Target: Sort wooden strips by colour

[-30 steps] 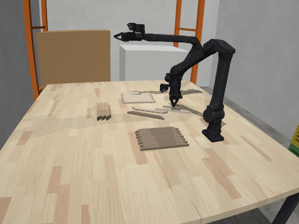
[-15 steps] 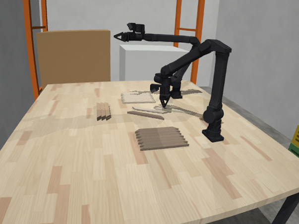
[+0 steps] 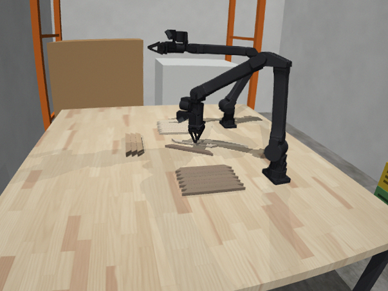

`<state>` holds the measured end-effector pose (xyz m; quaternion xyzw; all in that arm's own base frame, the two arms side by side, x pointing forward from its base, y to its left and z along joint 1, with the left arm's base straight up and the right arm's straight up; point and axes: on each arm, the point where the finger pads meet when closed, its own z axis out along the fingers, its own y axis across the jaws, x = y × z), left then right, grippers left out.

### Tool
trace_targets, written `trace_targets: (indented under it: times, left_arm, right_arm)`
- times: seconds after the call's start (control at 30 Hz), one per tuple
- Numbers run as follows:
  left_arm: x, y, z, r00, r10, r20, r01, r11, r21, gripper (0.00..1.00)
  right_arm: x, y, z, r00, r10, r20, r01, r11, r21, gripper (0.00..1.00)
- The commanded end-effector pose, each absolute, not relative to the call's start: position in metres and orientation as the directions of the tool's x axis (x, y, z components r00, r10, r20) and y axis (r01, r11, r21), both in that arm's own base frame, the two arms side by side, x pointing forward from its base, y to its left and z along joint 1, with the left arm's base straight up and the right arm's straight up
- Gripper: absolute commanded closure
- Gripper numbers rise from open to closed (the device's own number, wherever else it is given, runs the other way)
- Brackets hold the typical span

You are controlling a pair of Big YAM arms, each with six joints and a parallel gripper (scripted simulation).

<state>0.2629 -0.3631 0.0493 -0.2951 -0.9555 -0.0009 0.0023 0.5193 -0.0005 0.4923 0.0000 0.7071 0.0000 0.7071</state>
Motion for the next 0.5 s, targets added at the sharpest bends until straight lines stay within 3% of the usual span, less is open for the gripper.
trace_targets:
  times: [0.0,0.47]
  left_arm:
    - [0.304,-0.371,0.064,-0.799,0.601,-0.031,0.602,0.799,-0.014,0.58]
    - [0.322,-0.353,0.054,-0.837,0.546,-0.030,0.547,0.837,-0.005,0.58]
  right_arm:
    - [0.523,-0.009,0.519,0.038,0.013,-0.999,0.017,1.000,0.013,0.00]
    - [0.523,-0.009,0.519,0.037,0.013,-0.999,0.017,1.000,0.013,0.00]
